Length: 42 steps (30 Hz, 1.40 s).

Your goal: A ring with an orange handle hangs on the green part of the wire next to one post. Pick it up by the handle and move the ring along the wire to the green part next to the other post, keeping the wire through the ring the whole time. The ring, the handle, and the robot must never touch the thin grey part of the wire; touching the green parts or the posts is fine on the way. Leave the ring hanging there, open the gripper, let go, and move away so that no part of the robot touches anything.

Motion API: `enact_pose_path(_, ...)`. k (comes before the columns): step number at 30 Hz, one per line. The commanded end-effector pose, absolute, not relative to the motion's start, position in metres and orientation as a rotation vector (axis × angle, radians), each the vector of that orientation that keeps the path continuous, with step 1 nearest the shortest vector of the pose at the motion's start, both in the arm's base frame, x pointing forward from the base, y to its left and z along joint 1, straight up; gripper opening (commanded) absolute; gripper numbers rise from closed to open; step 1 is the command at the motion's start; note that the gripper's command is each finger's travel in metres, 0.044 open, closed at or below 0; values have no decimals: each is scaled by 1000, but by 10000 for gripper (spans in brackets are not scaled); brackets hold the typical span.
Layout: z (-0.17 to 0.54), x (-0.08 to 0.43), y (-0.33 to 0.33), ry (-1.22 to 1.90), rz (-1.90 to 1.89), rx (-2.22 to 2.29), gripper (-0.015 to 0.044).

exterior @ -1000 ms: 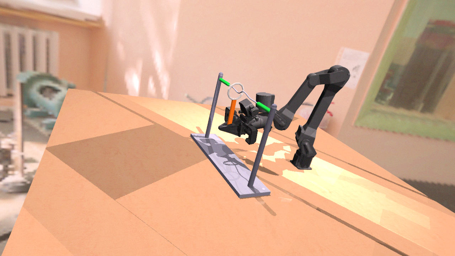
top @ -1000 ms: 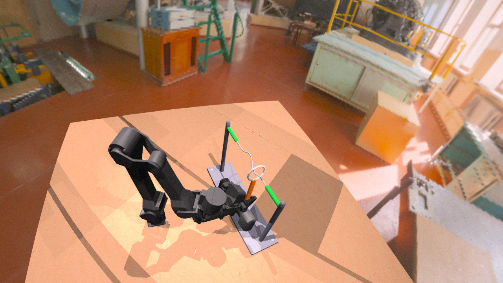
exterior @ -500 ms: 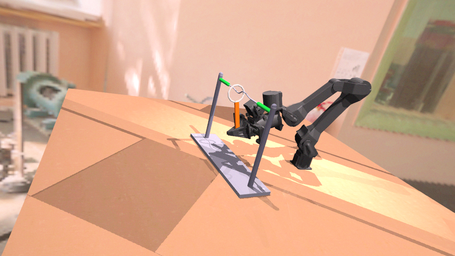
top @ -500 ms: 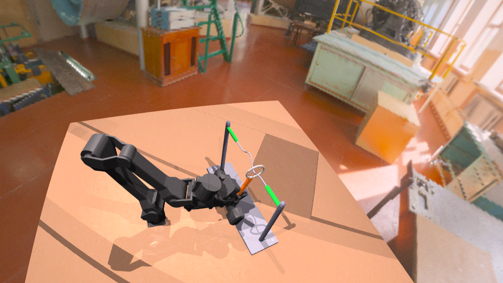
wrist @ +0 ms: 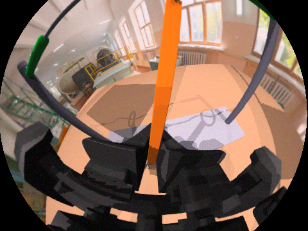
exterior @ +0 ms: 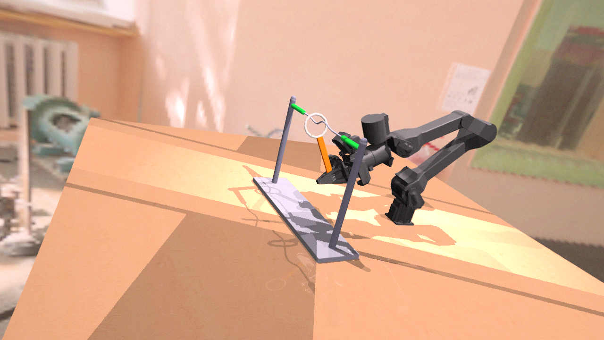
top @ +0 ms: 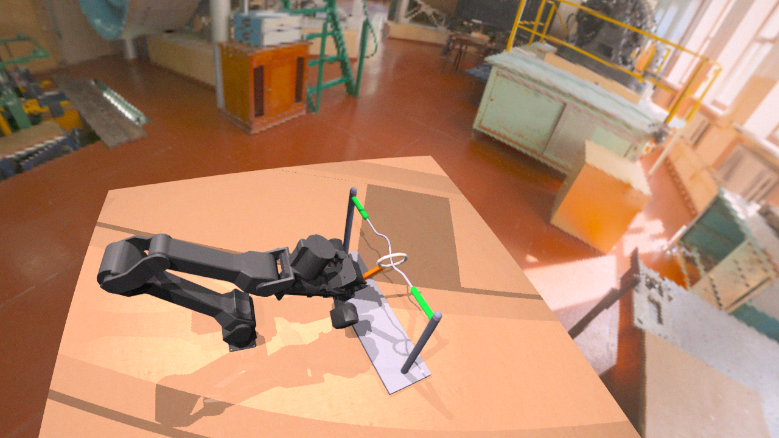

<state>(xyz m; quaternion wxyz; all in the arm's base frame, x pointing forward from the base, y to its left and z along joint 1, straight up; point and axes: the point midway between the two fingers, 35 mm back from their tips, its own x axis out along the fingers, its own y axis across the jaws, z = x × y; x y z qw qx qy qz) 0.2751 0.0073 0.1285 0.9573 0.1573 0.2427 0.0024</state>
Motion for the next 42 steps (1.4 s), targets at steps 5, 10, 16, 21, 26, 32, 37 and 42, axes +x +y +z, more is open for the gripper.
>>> enact_pose_path(5, 142, 275, 27, 485, -24, 411, -150)
enact_pose_path(10, 145, 276, 33, 483, -26, 420, -150)
enact_pose_path(16, 146, 277, 34, 481, -14, 387, -150)
enact_pose_path(21, 146, 277, 31, 478, 3, 337, -150)
enact_pose_path(26, 144, 277, 24, 472, 33, 246, -150)
enact_pose_path(32, 142, 278, 13, 464, 75, 122, -150)
enact_pose_path(37, 141, 279, 1, 453, 119, -7, -150)
enact_pose_path(42, 142, 281, -11, 442, 161, -132, -150)
